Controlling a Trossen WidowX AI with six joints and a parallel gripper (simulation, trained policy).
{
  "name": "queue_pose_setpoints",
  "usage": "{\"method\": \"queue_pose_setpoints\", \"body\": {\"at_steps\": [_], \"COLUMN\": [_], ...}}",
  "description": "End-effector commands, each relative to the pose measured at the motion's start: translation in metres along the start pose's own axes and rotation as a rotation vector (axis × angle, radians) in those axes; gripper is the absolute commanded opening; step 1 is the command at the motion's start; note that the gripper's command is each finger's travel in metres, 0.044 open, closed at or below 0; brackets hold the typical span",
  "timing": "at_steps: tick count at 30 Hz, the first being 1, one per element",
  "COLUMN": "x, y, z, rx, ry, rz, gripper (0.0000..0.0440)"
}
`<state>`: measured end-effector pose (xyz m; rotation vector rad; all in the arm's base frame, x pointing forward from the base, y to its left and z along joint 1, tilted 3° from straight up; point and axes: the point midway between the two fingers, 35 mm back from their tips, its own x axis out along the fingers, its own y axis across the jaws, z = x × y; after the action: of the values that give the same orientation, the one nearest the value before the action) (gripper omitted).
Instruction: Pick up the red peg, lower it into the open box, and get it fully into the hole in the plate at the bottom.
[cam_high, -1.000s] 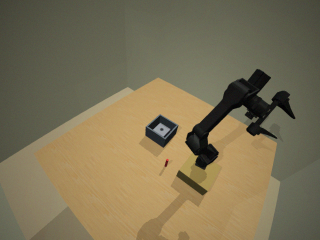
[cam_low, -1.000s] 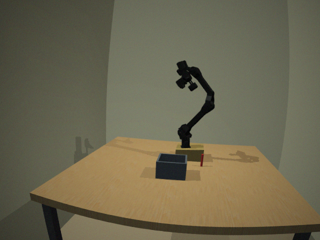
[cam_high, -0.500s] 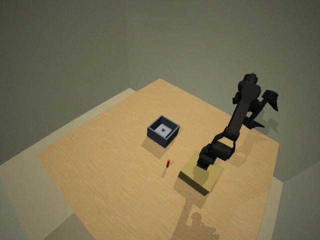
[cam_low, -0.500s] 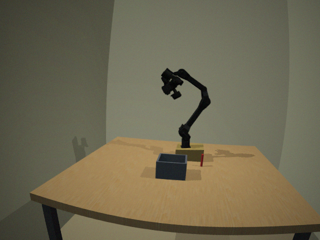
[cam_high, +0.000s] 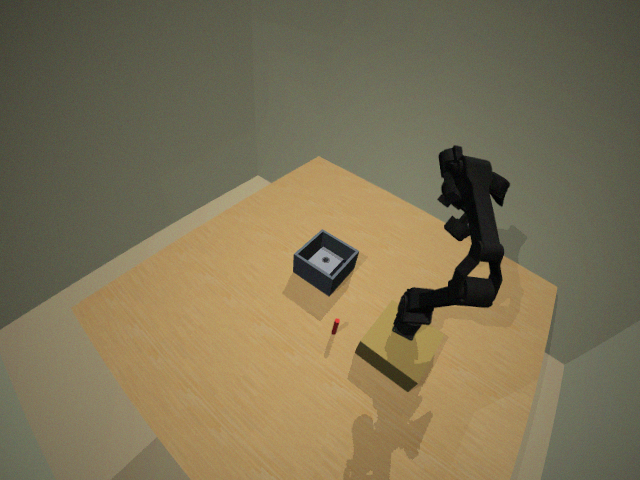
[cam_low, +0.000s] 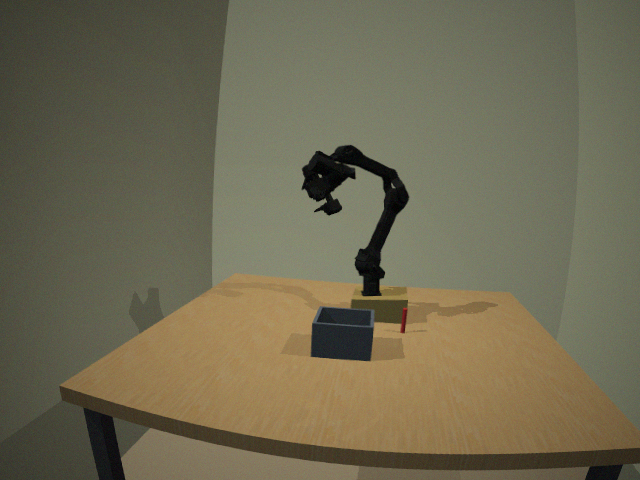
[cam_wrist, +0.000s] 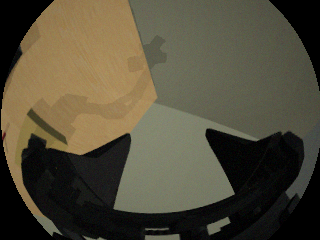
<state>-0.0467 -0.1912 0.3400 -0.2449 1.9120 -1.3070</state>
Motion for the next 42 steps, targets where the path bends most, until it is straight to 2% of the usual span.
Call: {"method": "queue_pose_setpoints", "body": {"at_steps": [1,11,21,31,42], "x": [-0.004,-0.039,-0.088,-0.135,-0.165], "y": [0.013,0.067,0.135,0.209,0.283], "z": [0.022,0.087,0.121,0.12,0.088], "rx": [0.005,0.029,0.052,0.068,0.091], "ry": [-0.064,-0.284,-0.444,-0.508,-0.454], "rz": [0.022,0.124,0.276,0.452,0.603], "gripper": [0.044,0.044,0.044,0.044,0.044]}}
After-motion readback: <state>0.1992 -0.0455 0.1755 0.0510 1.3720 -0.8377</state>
